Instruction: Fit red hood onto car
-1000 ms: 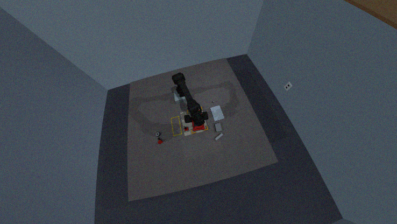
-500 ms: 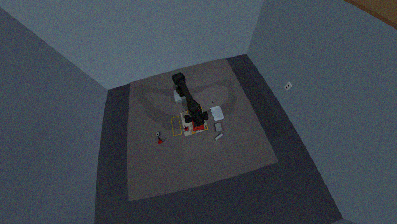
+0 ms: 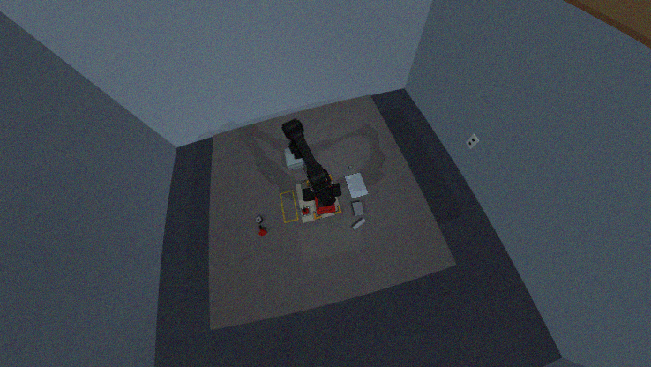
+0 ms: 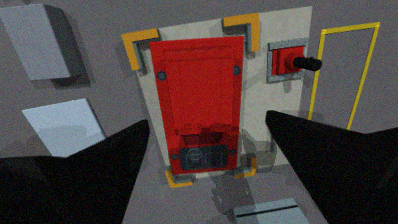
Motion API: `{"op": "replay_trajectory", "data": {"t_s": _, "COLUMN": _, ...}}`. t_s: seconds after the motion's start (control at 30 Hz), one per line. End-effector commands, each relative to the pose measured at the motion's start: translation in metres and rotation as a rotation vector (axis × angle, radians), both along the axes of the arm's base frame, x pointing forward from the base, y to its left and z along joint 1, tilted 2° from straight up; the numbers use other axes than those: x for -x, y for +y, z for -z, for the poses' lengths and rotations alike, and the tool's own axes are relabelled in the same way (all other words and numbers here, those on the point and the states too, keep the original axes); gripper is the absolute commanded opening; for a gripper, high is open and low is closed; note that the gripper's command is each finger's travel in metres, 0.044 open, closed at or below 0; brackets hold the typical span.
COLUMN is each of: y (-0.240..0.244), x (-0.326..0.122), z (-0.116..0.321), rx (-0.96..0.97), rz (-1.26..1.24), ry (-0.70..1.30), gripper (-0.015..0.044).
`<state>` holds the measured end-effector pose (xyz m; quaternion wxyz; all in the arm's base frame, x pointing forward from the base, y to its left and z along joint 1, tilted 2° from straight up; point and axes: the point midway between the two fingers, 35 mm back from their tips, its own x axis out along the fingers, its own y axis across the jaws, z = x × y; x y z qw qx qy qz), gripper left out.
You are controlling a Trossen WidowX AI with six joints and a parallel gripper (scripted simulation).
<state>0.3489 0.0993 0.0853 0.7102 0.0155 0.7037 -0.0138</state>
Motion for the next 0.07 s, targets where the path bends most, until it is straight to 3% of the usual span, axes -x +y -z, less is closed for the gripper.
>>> {"op": "replay_trajectory", "data": {"t_s": 0.0, "y": 0.0005, "x": 0.0003, "z": -0.0001, "rx": -0.004, "rz": -0.004, "ry": 0.003, "gripper": 0.0440}}
{"op": "replay_trajectory", "data": {"t_s": 0.03, "y": 0.0005, "x": 0.0003, "z": -0.0001, "rx": -0.004, "rz": -0.004, "ry": 0.003, "gripper": 0.0440}}
